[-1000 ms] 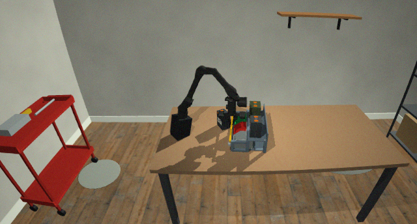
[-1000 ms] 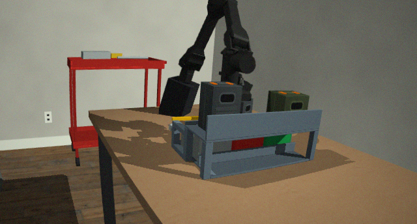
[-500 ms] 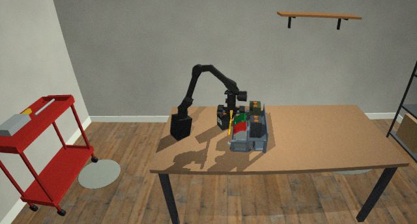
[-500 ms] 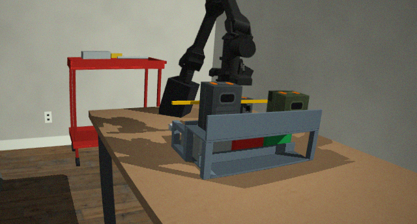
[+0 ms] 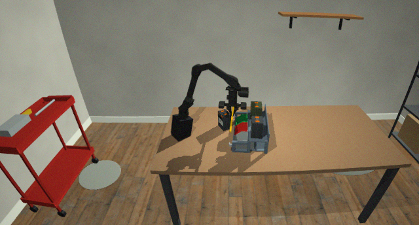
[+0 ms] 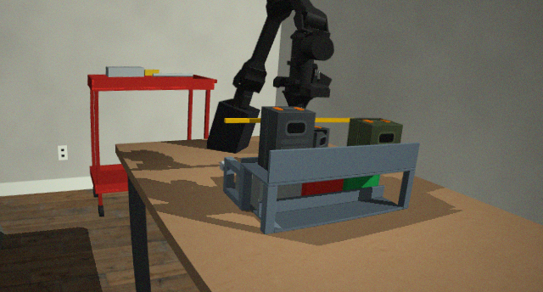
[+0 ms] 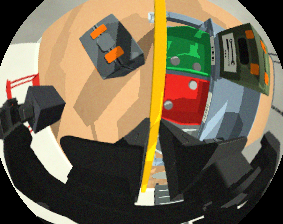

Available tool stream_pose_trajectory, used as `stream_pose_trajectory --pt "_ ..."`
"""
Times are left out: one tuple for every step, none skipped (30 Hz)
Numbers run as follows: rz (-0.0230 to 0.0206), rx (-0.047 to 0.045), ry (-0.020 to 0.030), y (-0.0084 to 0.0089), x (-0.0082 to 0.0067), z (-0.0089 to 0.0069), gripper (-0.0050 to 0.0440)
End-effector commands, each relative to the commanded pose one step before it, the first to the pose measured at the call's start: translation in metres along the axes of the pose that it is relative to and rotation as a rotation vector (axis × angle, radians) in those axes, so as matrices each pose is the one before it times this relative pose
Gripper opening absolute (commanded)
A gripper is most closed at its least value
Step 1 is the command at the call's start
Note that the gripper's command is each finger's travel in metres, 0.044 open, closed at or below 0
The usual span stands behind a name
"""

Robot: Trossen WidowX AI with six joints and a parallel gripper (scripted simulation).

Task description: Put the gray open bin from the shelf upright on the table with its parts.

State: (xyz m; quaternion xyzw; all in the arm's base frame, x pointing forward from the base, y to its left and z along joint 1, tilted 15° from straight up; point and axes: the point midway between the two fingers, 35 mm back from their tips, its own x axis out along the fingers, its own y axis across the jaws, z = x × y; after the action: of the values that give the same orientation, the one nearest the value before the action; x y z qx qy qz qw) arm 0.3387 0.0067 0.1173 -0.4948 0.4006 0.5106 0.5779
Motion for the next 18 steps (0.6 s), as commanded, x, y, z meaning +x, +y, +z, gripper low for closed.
stream_pose_trajectory --pt "-0.04672 -0.01169 0.00201 -0.00599 -0.01640 0.00164 0.0000" --pt "0.00000 0.00000 0.00000 0.00000 0.00000 0.00000 0.0000" --pt "0.00000 0.00000 0.00000 0.00000 0.00000 0.00000 0.0000" --pt "0.00000 0.00000 0.00000 0.00000 0.00000 0.00000 0.0000" --pt "0.01530 0.00536 0.00005 0.00224 0.00654 -0.00026 0.0000" --pt "-0.00378 -0.00136 0.00014 -0.00085 0.00002 0.00010 0.0000" --pt "-0.00378 -0.00136 0.00014 -0.00085 0.00003 0.00010 0.0000" --pt "-0.00378 -0.00136 0.00014 -0.00085 0.00003 0.00009 0.0000" --pt "-0.00378 -0.00136 0.00014 -0.00085 0.00003 0.00009 0.0000" --pt "0.00000 0.00000 0.00000 0.00000 0.00000 0.00000 0.0000" --pt "0.00000 0.00000 0.00000 0.00000 0.00000 0.00000 0.0000" --pt "0.00000 0.00000 0.00000 0.00000 0.00000 0.00000 0.0000" --pt "0.00000 0.00000 0.00000 0.00000 0.00000 0.00000 0.0000" --pt "0.00000 0.00000 0.00000 0.00000 0.00000 0.00000 0.0000" --pt "0.00000 0.00000 0.00000 0.00000 0.00000 0.00000 0.0000" --pt "0.00000 0.00000 0.00000 0.00000 0.00000 0.00000 0.0000" --pt "0.00000 0.00000 0.00000 0.00000 0.00000 0.00000 0.0000" --pt "0.00000 0.00000 0.00000 0.00000 0.00000 0.00000 0.0000"
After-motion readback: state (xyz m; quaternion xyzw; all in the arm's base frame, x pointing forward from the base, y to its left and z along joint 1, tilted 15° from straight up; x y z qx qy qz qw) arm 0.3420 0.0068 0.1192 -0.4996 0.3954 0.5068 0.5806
